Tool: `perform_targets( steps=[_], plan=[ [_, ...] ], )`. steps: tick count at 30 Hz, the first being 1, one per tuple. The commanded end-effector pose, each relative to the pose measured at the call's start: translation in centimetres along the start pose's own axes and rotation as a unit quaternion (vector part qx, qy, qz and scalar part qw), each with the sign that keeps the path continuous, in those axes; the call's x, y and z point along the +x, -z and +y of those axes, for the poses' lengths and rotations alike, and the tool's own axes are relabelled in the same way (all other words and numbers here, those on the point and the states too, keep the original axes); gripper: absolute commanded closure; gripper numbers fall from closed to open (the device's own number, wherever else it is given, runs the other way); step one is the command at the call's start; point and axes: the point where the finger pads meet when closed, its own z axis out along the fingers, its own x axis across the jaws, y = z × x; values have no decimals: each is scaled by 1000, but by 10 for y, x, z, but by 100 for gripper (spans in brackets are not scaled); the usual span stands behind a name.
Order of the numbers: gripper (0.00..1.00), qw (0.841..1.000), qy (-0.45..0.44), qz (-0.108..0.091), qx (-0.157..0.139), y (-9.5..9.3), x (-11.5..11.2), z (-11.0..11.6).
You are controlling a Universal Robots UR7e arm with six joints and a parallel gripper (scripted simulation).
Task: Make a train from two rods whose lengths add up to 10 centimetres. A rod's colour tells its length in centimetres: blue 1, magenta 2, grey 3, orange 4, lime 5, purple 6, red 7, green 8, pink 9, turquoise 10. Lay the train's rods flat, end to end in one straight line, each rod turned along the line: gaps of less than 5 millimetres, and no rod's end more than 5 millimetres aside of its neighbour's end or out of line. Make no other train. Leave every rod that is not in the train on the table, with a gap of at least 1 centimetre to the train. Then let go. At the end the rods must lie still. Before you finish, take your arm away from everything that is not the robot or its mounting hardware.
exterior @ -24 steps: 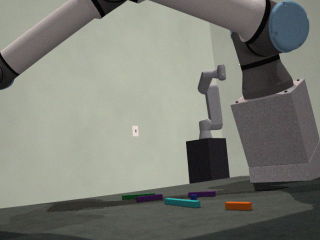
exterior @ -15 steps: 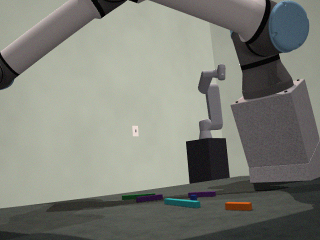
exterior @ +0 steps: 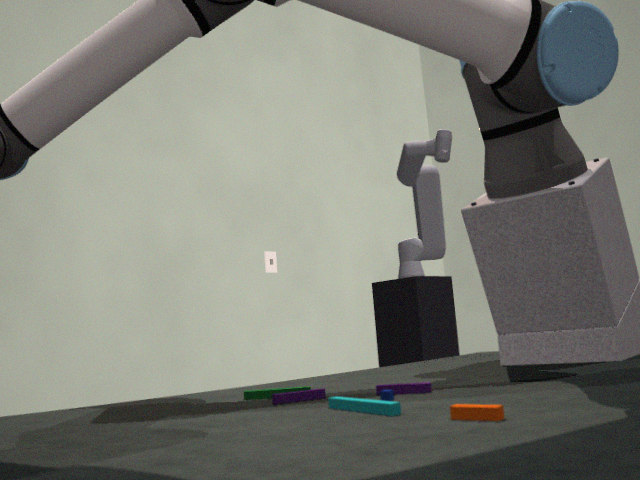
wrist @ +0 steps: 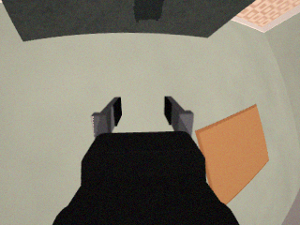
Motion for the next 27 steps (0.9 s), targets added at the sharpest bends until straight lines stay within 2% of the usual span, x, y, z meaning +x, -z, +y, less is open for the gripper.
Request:
perform_targets(
  steps=[1, 13, 19, 25, 27],
  plan=[
    [0, 1000, 1, -1, 0, 0, 0, 0],
    [0, 1000, 6, -15, 11, 0, 1, -11],
    [0, 999, 12, -31, 27, 0, 4, -28],
    [0, 997, 22, -53, 52, 4, 10, -53],
    [0, 997, 22, -53, 52, 4, 10, -53]
  ],
)
